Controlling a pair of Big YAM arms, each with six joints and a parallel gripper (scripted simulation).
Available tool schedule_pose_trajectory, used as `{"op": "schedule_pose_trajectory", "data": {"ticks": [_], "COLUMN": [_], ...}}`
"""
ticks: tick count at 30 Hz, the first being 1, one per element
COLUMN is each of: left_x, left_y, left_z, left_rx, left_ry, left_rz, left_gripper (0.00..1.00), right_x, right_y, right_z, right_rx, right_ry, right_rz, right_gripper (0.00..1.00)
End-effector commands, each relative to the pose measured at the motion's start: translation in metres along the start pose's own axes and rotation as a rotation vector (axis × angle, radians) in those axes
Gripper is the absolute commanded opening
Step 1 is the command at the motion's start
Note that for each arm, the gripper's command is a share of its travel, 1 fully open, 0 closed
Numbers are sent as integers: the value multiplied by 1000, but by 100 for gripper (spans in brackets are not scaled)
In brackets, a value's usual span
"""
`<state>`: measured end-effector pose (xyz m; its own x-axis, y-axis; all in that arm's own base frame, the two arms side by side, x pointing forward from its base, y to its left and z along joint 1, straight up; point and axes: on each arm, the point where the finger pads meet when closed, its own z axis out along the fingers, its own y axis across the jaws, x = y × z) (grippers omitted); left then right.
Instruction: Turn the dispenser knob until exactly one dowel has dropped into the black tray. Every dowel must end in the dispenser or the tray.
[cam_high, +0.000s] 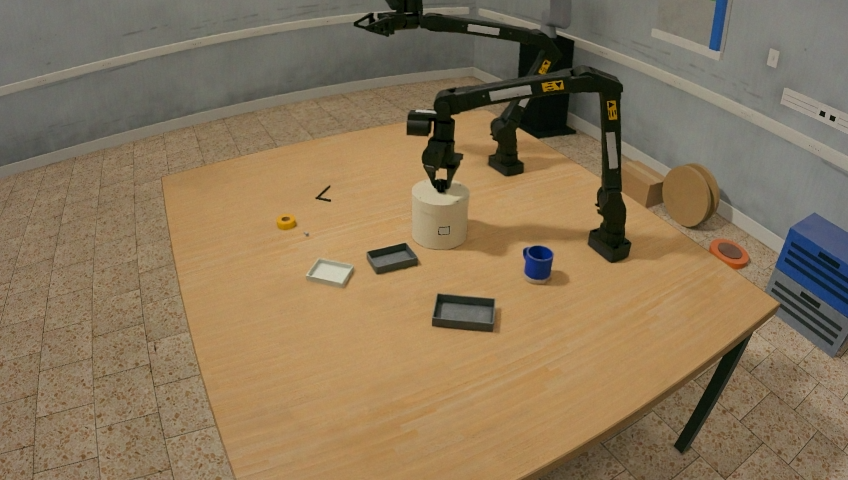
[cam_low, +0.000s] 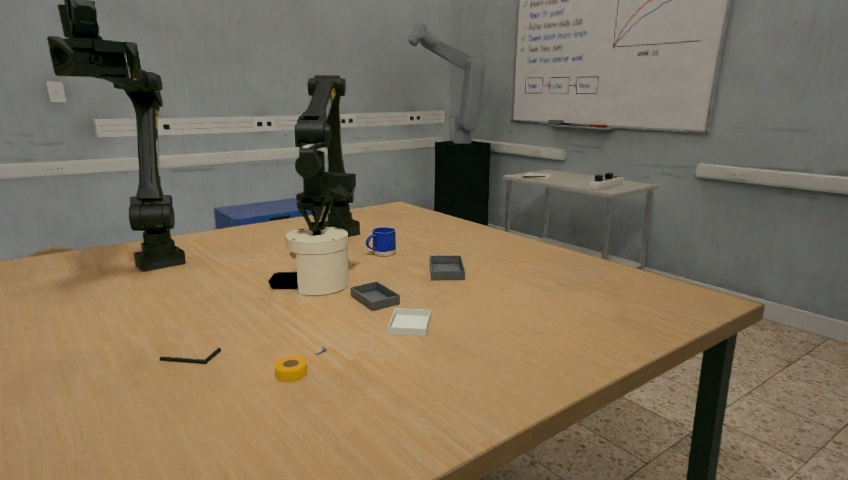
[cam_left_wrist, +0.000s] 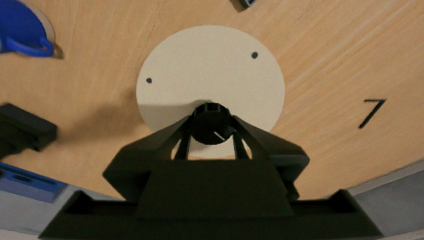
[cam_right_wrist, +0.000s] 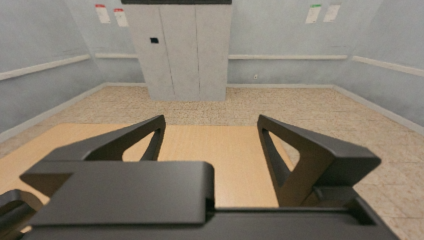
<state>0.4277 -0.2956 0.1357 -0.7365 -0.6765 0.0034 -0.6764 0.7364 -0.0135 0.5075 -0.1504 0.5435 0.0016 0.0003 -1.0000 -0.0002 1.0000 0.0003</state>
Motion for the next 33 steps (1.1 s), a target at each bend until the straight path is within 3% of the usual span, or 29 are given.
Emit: {"op": "schedule_pose_trajectory", "data": {"ticks": [1, 12, 15, 16, 20, 23, 24, 33], "left_x": [0, 3, 3, 0, 4, 2, 2, 2], "left_y": [-5, -4, -4, -7, 2, 4, 4, 2], "left_z": [-14, -17, -17, -16, -18, -18, -18, -13], "left_rx": [35, 38, 37, 37, 22, 21, 21, 18], "left_ry": [-12, -8, -10, -8, -6, -4, -3, -3], "left_rz": [-136, -421, -359, -480, -583, -509, -514, -514], "left_gripper": [0, 0, 0, 0, 0, 0, 57, 57], "right_x": [-41, -41, -41, -41, -41, -41, -41, -41], "right_y": [3, 3, 3, 3, 3, 3, 3, 3], "right_z": [1, 1, 1, 1, 1, 1, 1, 1], "right_rx": [-3, -3, -3, -3, -3, -3, -3, -3], "right_ry": [-64, -64, -64, -64, -64, -64, -64, -64], "right_rz": [-43, -43, -43, -43, -43, -43, -43, -43], "right_gripper": [100, 100, 100, 100, 100, 100, 100, 100]}}
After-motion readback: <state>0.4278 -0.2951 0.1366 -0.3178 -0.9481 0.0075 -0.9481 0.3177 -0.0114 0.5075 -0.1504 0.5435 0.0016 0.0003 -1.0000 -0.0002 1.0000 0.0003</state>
